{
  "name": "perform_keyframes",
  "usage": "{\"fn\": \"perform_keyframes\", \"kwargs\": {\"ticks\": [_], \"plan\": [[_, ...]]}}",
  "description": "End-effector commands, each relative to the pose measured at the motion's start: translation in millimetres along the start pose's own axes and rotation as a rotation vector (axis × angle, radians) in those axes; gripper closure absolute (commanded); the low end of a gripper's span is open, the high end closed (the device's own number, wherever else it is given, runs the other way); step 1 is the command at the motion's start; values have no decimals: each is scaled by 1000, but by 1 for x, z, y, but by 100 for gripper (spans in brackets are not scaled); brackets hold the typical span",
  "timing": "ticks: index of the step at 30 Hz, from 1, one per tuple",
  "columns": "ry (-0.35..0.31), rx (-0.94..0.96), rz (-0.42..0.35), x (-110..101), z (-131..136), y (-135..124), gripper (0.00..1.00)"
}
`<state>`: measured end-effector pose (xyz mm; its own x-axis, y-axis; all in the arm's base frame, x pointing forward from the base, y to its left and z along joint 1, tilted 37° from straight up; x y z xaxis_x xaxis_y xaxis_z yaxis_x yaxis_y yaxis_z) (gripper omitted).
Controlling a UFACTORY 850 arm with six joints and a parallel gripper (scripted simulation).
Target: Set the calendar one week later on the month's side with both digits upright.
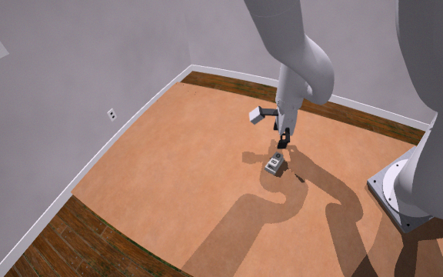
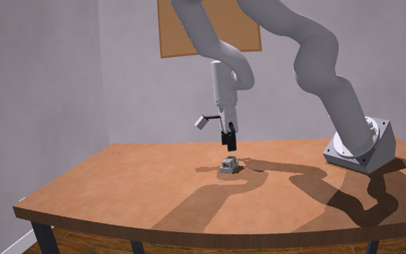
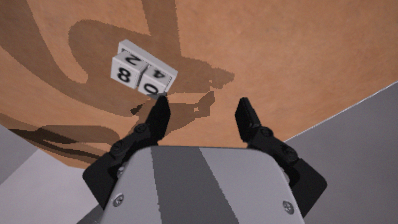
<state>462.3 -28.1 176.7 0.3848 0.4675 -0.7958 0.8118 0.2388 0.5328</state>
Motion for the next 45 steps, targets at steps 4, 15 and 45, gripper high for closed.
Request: {"fn": "perform_keyframes", "kwargs": {"ticks": [4, 15, 45], "plan": [[-1, 62, 1, -1, -2, -5, 0], [-1, 234, 1, -1, -10, -30, 0], [-1, 692, 1, -1, -27, -83, 0]]}}
Point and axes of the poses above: the point where the finger pads meet when closed, its own x axis out along the fingers, its own z axis across the jaws, y = z × x, the point moved 1 cm from there along -x, back along the fingers, and after that the axes turned 10 degrees about x, right-handed, at the moved point
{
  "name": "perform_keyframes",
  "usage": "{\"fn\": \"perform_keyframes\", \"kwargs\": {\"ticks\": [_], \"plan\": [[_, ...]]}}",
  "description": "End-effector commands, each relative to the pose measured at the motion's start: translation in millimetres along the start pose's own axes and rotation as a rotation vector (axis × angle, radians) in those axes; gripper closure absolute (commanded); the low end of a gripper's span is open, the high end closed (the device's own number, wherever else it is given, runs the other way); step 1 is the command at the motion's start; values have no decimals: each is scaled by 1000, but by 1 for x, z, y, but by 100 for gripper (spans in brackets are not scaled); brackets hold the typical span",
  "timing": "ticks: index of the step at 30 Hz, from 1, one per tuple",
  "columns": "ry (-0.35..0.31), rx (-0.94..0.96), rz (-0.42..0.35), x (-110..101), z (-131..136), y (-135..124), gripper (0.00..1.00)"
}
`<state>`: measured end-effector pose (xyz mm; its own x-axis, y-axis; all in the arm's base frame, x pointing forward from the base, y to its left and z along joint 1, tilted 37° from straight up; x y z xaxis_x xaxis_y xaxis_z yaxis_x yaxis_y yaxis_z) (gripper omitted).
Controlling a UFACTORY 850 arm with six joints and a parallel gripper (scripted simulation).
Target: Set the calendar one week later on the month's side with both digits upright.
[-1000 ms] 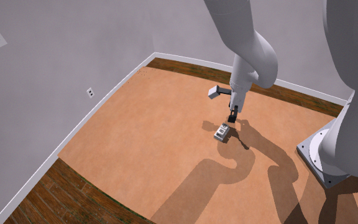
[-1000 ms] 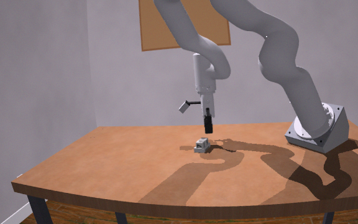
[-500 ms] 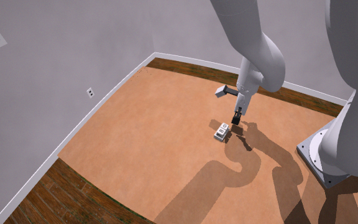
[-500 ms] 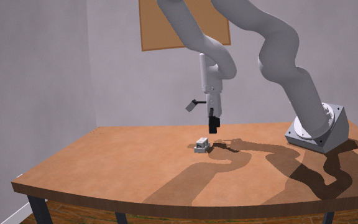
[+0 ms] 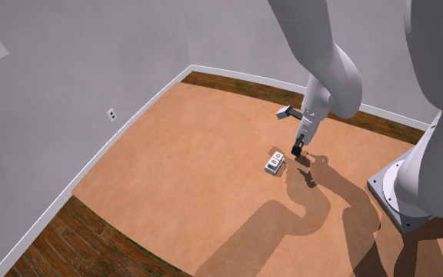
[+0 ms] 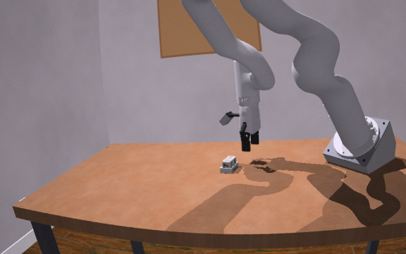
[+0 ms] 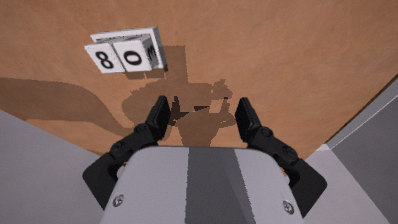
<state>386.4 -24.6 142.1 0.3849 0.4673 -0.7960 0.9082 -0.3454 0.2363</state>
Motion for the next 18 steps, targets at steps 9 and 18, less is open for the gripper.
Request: {"fn": "perform_keyframes", "kwargs": {"ticks": [9, 18], "plan": [[0, 232, 1, 0, 6, -16, 0], [0, 232, 1, 3, 11, -29, 0]]}}
Point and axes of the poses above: the point where the finger pads meet when closed, its own x axis out along the fingers, its own z axis across the jaws, y = z × x, the point moved 1 cm from there along -x, back along the fingers, and after that the axes turned 10 degrees about x, right-handed, at the moved point
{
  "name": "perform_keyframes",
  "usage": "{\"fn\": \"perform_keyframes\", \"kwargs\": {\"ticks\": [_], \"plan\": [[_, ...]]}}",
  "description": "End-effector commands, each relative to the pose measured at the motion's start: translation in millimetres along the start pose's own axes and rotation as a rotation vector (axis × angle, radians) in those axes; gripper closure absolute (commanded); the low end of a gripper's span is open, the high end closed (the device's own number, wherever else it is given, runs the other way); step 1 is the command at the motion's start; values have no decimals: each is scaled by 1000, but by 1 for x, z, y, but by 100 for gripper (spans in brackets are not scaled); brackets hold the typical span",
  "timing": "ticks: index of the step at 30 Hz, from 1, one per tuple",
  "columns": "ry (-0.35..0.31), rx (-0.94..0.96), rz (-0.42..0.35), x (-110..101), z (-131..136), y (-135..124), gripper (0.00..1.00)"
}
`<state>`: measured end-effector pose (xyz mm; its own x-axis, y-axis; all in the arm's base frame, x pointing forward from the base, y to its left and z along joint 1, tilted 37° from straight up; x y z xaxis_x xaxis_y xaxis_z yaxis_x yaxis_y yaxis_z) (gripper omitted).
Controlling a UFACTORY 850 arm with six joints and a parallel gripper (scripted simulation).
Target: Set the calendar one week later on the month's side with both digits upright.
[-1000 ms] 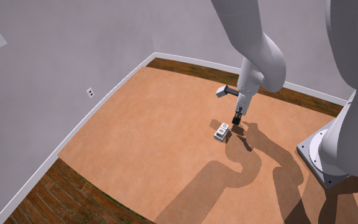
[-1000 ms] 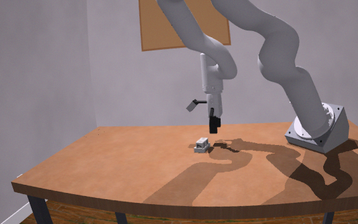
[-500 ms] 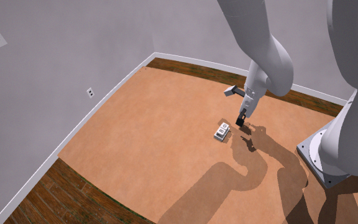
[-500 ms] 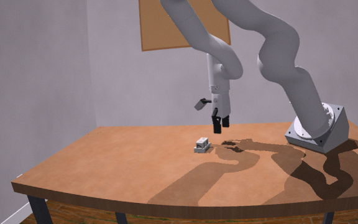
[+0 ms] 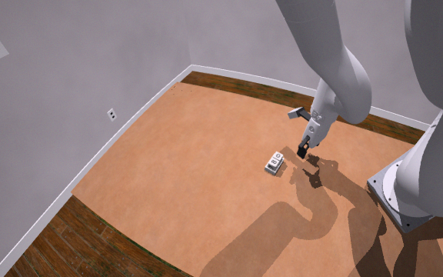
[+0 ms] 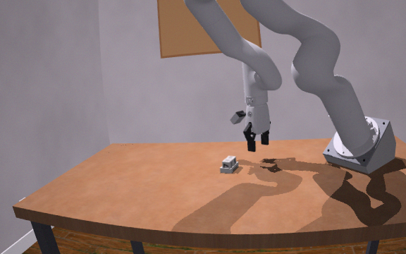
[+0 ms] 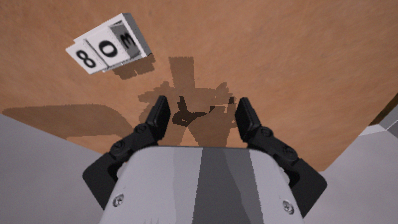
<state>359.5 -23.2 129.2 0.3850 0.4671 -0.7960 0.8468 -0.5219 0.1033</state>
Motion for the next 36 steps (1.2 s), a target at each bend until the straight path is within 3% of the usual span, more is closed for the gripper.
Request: {"fn": "perform_keyframes", "kwargs": {"ticks": [1, 13, 36], "plan": [[0, 2, 1, 5, 1, -1, 0], [0, 2, 1, 27, 1, -1, 0], [0, 2, 1, 27, 1, -1, 0]]}}
Point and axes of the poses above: the point where the finger pads meet when closed, its own x axis out along the fingers, its own z axis across the jaws, y = z × x, the point moved 1 cm from there along -x, back along the fingers, and after that the axes turned 10 degrees about x, right-handed, at the moved point
